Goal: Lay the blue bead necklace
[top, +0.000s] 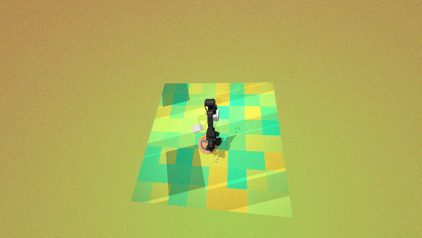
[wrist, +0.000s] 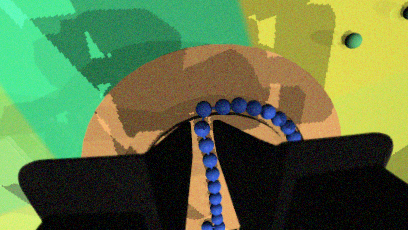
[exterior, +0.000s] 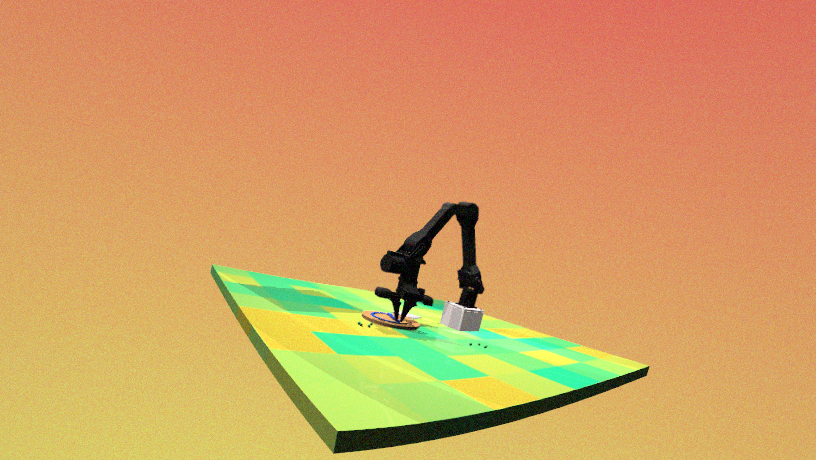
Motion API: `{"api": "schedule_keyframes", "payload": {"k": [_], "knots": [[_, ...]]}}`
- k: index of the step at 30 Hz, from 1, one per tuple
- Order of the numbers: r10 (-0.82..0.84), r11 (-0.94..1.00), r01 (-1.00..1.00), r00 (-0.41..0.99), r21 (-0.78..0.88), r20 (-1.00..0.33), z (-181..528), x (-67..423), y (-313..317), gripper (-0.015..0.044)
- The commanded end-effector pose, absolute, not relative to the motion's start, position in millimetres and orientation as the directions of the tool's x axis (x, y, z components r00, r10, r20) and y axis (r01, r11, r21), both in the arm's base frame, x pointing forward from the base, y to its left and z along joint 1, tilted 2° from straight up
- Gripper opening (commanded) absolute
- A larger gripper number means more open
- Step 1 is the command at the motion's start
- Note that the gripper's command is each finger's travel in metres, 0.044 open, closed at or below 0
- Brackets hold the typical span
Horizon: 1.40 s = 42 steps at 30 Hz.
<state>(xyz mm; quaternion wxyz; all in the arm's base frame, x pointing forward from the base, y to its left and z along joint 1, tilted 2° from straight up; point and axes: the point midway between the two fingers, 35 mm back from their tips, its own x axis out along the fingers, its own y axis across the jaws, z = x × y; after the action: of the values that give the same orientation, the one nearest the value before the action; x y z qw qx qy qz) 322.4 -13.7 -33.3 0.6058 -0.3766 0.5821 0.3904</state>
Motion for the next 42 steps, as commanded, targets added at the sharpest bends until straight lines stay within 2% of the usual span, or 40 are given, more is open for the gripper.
{"api": "schedule_keyframes", "payload": {"k": [1,42], "knots": [[0.034,0.412,-0.911,0.018,-0.003,-0.999,-33,323,-14,0.0000],[0.037,0.407,-0.913,0.018,-0.001,-0.999,-27,317,-1,0.0000]]}}
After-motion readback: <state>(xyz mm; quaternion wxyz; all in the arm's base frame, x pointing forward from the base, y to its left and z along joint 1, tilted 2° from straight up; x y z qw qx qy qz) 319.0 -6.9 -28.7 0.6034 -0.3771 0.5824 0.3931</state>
